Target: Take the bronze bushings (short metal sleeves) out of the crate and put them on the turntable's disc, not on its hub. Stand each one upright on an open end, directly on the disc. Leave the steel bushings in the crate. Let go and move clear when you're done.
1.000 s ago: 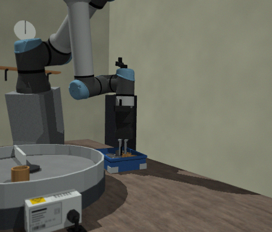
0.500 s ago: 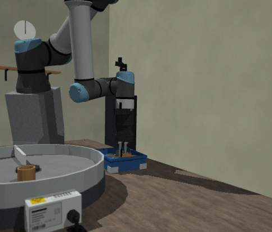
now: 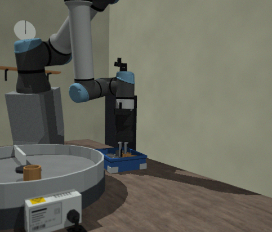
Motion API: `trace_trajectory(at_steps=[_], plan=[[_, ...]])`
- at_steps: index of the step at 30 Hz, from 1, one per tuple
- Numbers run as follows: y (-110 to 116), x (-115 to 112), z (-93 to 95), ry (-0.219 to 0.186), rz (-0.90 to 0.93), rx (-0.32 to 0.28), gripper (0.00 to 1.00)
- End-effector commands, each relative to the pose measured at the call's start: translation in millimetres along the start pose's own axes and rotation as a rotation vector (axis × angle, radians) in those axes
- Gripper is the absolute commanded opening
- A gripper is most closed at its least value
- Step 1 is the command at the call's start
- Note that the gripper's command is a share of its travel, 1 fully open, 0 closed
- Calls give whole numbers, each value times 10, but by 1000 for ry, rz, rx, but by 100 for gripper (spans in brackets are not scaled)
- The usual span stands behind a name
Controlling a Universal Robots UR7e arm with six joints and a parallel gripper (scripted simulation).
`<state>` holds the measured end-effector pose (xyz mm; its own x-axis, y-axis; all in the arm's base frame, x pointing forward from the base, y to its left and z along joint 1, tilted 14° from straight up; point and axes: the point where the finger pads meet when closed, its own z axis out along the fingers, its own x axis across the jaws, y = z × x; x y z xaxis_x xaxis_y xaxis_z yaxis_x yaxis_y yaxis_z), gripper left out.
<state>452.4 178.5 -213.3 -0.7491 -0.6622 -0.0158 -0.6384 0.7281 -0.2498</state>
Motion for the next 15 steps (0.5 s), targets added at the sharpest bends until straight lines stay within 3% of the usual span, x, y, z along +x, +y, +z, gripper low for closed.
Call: trace_trajectory(at_steps=[1, 14, 15], plan=[[-2, -5, -5, -1, 0, 1, 36], [-2, -5, -5, -1, 0, 1, 36], [-2, -5, -5, -1, 0, 1, 0]])
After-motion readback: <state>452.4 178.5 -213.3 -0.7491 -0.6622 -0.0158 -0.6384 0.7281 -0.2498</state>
